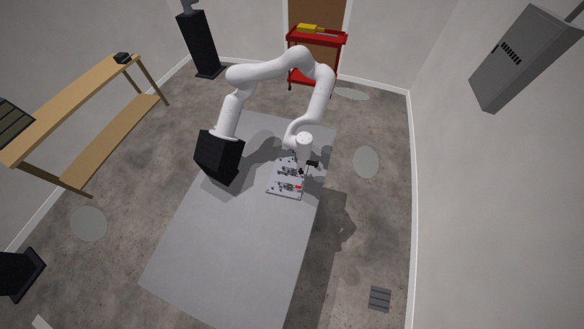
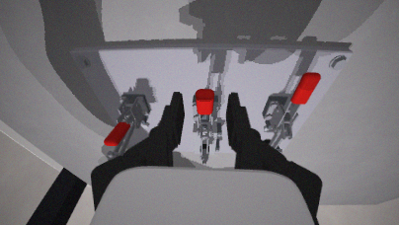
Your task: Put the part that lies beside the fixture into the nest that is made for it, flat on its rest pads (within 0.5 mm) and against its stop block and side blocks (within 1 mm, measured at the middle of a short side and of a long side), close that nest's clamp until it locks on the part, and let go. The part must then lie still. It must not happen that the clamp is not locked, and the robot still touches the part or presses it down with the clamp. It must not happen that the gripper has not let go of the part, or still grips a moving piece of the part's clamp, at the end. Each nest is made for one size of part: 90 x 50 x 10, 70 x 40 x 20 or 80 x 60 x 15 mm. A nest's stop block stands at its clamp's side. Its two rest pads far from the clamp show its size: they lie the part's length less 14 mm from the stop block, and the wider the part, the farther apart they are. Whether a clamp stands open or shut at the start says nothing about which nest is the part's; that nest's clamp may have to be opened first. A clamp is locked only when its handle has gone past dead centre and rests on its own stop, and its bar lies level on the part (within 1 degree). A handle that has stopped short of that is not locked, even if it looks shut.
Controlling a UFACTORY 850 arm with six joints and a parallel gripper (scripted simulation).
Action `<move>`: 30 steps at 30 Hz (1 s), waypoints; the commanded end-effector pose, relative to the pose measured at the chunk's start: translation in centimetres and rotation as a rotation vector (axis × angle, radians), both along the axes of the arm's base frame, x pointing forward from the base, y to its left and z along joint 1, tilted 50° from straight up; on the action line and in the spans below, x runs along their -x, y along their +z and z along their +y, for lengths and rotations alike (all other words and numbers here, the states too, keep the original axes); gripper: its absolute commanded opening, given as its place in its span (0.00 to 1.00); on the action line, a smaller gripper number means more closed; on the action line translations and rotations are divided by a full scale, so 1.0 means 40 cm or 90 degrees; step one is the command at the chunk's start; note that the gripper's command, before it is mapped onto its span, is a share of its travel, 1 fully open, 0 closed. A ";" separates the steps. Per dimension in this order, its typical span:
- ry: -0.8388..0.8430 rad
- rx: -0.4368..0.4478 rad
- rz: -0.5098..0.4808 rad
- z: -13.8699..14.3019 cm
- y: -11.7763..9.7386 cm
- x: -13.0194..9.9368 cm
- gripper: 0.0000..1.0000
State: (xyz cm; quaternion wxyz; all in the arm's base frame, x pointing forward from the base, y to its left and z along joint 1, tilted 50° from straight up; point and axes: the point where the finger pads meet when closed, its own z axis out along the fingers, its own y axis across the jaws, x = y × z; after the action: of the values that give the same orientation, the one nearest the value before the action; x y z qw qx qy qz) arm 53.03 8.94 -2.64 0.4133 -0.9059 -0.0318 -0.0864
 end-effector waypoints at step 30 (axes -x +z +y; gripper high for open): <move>0.000 0.000 0.000 -0.034 0.030 0.005 0.00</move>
State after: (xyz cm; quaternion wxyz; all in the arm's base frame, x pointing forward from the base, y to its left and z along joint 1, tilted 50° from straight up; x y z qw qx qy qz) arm 52.77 7.64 -1.49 0.4136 -0.9059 -0.0319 -0.0858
